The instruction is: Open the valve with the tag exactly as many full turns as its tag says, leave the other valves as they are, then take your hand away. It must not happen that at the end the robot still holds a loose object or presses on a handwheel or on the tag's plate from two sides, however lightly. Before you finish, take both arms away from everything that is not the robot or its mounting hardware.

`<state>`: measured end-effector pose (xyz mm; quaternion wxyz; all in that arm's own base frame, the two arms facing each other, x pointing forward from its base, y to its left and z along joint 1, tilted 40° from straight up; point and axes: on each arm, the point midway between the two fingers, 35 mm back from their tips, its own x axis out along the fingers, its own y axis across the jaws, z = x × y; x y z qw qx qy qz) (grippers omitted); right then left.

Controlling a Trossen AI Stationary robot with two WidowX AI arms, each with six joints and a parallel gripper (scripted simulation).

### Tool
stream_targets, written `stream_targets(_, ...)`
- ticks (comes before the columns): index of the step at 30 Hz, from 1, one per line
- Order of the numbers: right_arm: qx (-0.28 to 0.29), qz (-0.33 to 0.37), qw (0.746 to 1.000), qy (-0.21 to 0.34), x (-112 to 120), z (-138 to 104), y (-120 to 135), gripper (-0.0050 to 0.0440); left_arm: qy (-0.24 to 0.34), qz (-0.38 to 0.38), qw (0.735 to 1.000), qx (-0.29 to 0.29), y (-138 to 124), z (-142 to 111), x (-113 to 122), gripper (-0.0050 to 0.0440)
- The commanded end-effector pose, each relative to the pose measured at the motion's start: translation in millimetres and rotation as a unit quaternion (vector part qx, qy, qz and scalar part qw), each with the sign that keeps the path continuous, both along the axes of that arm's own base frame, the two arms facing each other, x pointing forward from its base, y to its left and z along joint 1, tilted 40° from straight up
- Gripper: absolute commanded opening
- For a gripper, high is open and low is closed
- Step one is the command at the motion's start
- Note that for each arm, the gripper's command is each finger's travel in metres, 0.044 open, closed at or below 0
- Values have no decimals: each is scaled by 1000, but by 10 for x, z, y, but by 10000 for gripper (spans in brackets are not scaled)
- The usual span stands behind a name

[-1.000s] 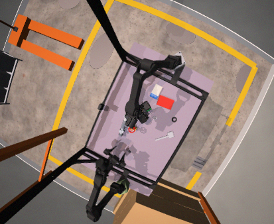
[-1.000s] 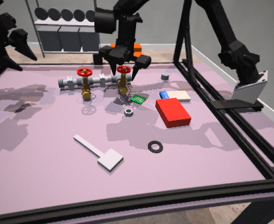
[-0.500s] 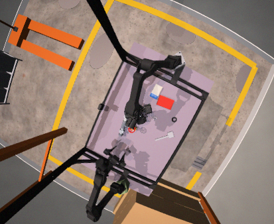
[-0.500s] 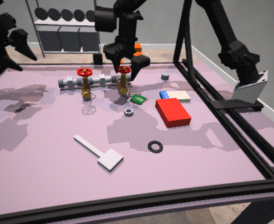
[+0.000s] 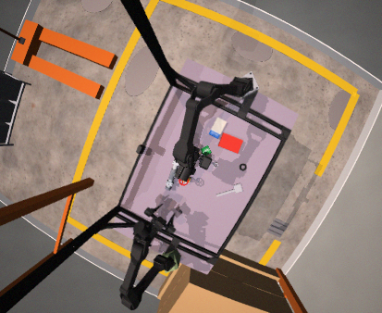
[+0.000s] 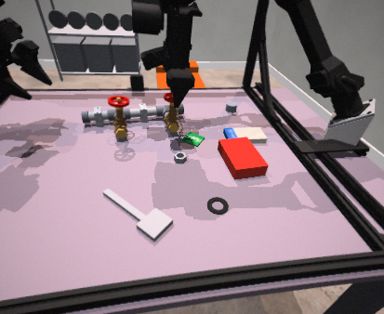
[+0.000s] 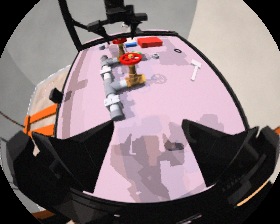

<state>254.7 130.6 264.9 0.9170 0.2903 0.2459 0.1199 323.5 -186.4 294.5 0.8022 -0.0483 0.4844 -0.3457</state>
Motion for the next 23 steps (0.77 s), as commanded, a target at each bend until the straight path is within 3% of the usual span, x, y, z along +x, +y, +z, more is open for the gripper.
stream_targets(1, 0, 0, 1000, 0, 0, 0, 0, 400, -72, -78, 994, 27, 38, 103, -22, 400)
stream_targets(6, 0, 0, 1000, 0, 0, 0, 0, 400, -144, -167, 973, 63, 62, 133, -36, 400)
stream_targets(8, 0, 0, 1000, 0, 0, 0, 0, 400, -144, -167, 973, 63, 62, 133, -36, 400)
stream_targets(14, 0, 0, 1000, 0, 0, 0, 0, 400, -244, -289, 919, 113, 76, 149, -44, 400)
stream_targets(23, 0, 0, 1000, 0, 0, 0, 0, 400, -255, -302, 911, 118, 77, 150, -45, 400)
